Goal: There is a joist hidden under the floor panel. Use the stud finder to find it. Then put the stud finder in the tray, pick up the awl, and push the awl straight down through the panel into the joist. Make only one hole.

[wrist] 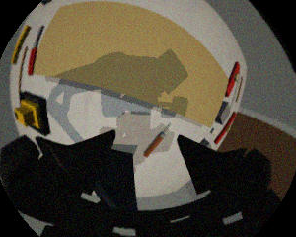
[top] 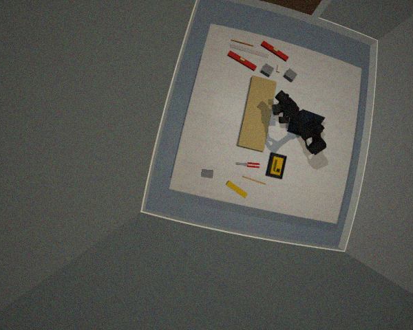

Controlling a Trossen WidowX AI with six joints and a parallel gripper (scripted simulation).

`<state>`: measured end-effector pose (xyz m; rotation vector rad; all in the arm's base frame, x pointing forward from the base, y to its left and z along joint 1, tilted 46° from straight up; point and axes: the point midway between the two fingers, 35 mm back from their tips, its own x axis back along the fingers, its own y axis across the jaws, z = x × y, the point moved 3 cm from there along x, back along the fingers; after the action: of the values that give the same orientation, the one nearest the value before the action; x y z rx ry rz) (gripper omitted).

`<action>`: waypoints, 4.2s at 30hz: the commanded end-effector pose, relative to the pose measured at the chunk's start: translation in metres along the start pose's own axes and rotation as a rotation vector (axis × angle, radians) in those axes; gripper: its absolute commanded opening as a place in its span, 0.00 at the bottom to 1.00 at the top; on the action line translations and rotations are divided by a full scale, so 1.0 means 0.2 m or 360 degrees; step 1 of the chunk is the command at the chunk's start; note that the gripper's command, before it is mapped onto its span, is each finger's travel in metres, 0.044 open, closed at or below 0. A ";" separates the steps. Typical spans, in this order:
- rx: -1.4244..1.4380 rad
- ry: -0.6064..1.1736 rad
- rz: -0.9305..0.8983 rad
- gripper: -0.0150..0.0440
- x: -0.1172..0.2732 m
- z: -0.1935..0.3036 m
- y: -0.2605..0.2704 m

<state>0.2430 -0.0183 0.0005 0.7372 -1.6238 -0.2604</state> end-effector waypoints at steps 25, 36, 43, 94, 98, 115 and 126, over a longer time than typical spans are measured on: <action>-0.0769 0.0139 -0.0268 1.00 -0.20 0.50 -0.21; -0.0769 0.0138 -0.0267 1.00 -0.29 0.49 -0.19; -0.0769 0.0138 -0.0269 1.00 -0.35 0.49 -0.18; -0.0772 0.0139 -0.0254 0.25 -0.02 0.48 -0.27; -0.0771 0.0140 -0.0260 0.25 0.13 0.50 -0.27; 0.0188 0.0506 0.0263 0.25 0.21 0.46 -0.37; 0.1091 0.0994 0.0759 0.25 0.35 0.30 -0.46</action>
<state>0.2040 -0.1404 -0.0137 0.7839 -1.2748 0.6715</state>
